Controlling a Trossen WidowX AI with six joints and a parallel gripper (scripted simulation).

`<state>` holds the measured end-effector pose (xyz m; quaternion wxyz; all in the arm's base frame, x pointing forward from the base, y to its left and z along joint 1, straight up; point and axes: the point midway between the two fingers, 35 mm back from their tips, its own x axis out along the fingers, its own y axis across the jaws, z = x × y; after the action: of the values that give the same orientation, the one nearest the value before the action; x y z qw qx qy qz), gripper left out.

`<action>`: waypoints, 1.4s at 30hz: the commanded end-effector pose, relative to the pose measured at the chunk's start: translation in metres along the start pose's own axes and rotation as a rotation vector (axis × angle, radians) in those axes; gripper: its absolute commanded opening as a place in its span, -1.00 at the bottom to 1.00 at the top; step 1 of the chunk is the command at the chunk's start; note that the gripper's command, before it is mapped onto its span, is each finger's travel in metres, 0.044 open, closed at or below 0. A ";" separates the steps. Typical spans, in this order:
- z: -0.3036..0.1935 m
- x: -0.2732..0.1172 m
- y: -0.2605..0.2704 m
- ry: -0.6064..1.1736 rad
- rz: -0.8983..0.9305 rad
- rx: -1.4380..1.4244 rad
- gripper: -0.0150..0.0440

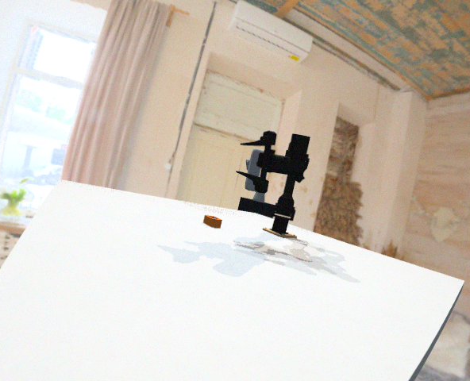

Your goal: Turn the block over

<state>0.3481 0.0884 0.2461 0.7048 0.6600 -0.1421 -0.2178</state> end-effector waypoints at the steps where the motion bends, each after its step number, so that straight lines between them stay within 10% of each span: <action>1: 0.000 0.002 -0.001 0.003 -0.007 -0.027 0.95; 13: 0.066 0.089 -0.098 0.637 -0.659 -1.415 1.00; 23: 0.133 0.057 -0.123 1.433 -0.810 -1.530 1.00; 42: 0.130 0.062 -0.158 1.445 -0.808 -1.527 1.00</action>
<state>0.3222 -0.0615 0.1151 0.7285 0.0233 0.6839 -0.0310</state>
